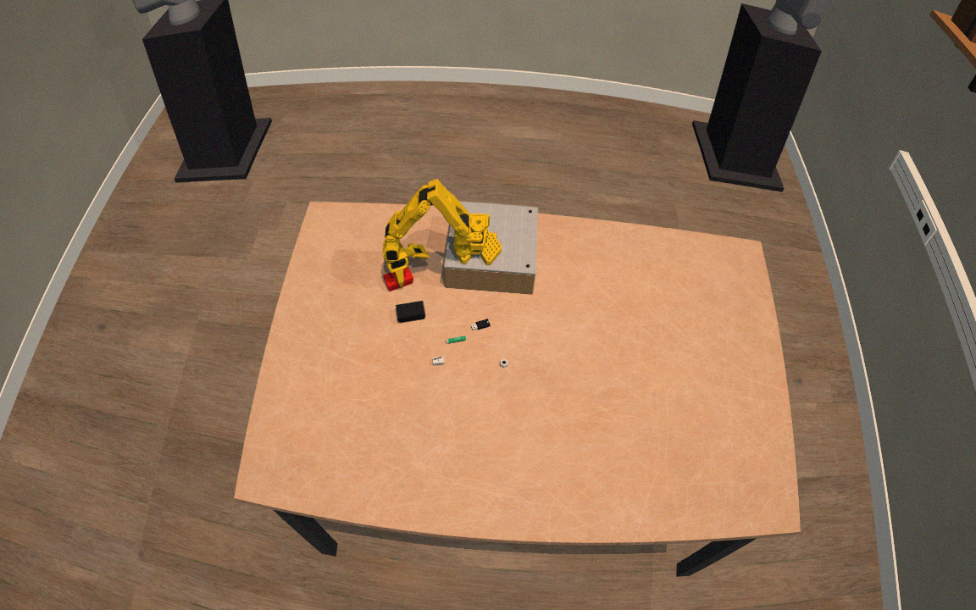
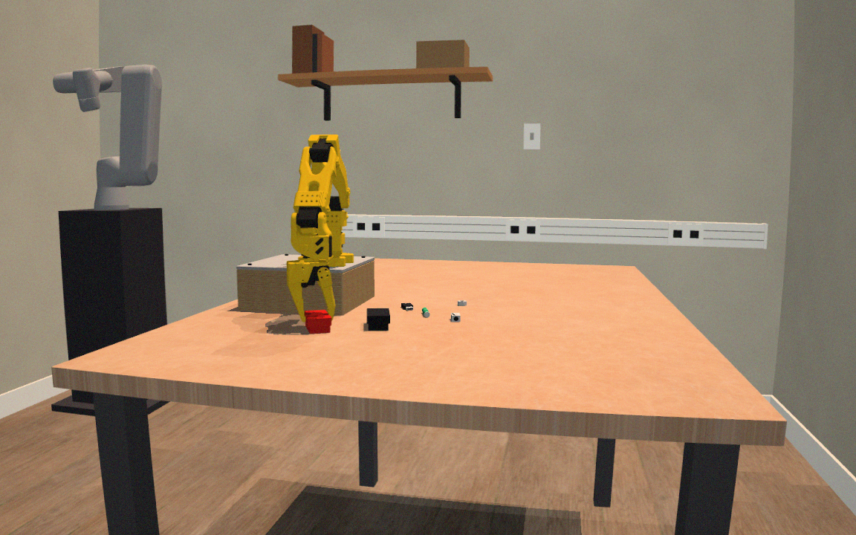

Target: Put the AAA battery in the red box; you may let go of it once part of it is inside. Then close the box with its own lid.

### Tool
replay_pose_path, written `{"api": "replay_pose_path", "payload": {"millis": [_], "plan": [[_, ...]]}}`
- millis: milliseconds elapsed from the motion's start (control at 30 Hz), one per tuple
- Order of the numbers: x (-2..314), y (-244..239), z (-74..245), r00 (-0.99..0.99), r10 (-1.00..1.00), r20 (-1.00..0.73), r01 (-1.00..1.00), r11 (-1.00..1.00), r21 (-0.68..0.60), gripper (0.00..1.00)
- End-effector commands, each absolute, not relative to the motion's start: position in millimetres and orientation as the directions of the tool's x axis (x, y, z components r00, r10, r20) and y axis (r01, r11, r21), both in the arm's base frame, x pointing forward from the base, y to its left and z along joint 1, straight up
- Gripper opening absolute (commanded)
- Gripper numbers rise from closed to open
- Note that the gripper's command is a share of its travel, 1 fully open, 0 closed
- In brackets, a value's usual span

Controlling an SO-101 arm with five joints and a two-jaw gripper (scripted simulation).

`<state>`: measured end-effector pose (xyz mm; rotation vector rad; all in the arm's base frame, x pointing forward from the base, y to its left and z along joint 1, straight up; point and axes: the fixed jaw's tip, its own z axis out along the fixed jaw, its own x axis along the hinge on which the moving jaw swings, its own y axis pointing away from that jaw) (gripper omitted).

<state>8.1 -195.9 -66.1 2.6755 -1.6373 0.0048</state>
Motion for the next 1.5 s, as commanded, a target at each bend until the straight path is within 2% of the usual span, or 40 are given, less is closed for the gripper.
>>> {"api": "replay_pose_path", "payload": {"millis": [0, 700, 1467], "plan": [[6.2, -195.3, -68.9, 0.455, -0.890, 0.000, -0.890, -0.455, 0.000, 0.21], [6.2, -195.8, -66.1, 0.455, -0.890, 0.000, -0.890, -0.455, 0.000, 0.21], [6.5, -197.5, -30.6, 0.455, -0.890, 0.000, -0.890, -0.455, 0.000, 0.21]]}}
